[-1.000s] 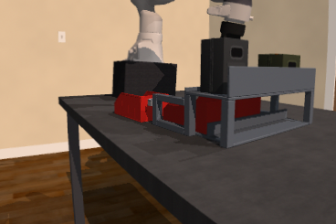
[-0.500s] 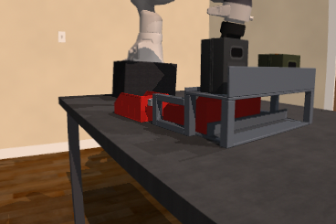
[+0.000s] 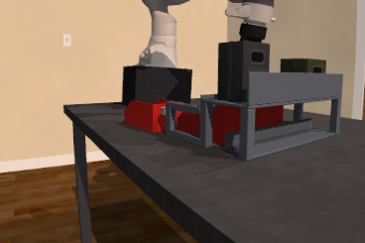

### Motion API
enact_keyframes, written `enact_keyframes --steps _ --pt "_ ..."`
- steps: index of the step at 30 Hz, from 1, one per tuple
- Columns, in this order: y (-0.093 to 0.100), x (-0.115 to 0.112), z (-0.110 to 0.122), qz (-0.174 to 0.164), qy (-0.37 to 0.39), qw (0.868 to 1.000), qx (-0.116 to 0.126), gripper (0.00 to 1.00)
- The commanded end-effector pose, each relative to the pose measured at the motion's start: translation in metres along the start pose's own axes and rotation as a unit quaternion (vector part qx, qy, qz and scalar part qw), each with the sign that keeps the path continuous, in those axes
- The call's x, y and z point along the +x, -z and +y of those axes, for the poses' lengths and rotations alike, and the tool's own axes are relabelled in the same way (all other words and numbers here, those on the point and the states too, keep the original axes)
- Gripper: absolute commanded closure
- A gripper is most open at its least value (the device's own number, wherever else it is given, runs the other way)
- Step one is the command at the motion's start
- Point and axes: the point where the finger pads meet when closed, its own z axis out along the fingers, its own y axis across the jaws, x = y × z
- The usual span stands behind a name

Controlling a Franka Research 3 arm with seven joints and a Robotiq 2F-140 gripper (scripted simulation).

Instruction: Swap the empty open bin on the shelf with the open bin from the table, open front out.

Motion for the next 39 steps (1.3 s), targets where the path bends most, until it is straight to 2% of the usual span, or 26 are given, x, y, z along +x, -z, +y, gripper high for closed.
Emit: enact_keyframes --steps 1,39 --pt "0.0010 -0.0025 0.0010 -0.003 0.000 1.000 -0.001 1.00" --pt "0.0014 -0.0110 0.0011 -0.016 0.000 1.000 -0.001 1.00"
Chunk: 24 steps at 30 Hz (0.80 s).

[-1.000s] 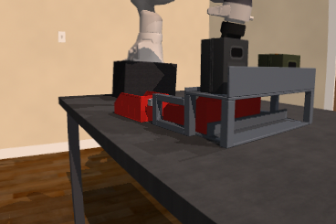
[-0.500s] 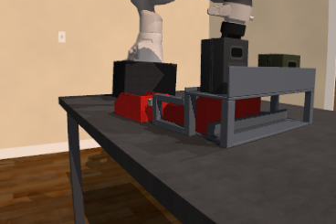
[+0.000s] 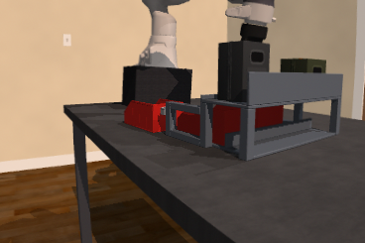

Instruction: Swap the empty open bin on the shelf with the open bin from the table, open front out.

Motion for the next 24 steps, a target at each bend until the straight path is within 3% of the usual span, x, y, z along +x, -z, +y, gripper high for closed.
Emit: enact_keyframes --steps 1,24 --pt "0.0011 -0.0051 0.0011 -0.007 -0.001 1.000 -0.001 1.00" --pt "0.0014 -0.0132 0.0012 -0.019 -0.001 1.000 -0.001 1.00"
